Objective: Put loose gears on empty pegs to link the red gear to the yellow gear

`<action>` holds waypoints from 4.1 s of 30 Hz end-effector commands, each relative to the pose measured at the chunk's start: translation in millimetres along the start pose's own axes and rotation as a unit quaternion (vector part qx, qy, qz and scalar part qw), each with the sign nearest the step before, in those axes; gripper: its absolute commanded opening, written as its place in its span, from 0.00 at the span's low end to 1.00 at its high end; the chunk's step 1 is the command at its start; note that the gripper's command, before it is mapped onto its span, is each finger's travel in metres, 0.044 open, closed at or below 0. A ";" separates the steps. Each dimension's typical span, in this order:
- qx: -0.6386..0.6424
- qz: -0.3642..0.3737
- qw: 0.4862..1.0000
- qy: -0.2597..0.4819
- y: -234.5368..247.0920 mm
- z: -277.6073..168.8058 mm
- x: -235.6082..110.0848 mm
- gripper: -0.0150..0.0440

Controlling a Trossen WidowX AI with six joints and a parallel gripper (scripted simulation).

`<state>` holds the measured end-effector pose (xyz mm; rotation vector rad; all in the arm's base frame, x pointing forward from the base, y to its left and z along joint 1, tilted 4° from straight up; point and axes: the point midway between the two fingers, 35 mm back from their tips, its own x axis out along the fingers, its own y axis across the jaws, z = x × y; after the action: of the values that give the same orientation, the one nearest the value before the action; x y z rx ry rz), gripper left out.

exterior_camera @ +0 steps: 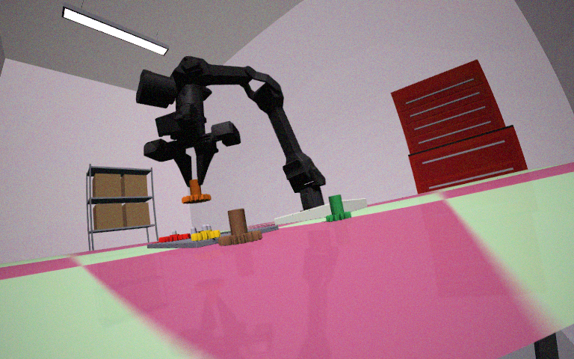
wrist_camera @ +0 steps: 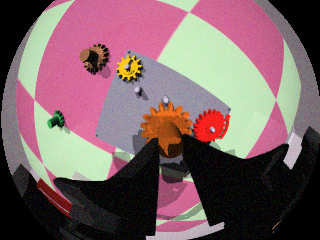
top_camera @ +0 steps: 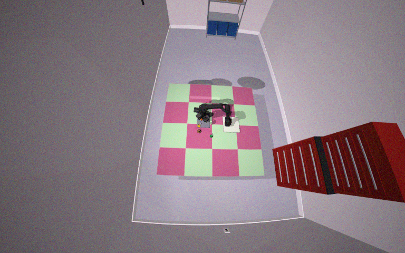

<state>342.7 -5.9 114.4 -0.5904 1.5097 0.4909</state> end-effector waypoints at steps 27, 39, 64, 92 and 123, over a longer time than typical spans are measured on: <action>-0.003 -0.002 1.000 0.006 -27.0 -26.3 14.1 0.25; -0.015 -0.002 1.000 0.006 -27.0 -26.0 16.2 0.25; -0.004 -0.002 1.000 0.006 -27.1 -26.3 52.2 0.25; -0.064 -0.002 0.998 0.006 -26.5 -27.1 58.6 0.25; 0.094 -0.003 0.996 0.006 -27.9 -27.1 62.1 0.25</action>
<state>339.8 -47.7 56.5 -0.4698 1.5382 0.3597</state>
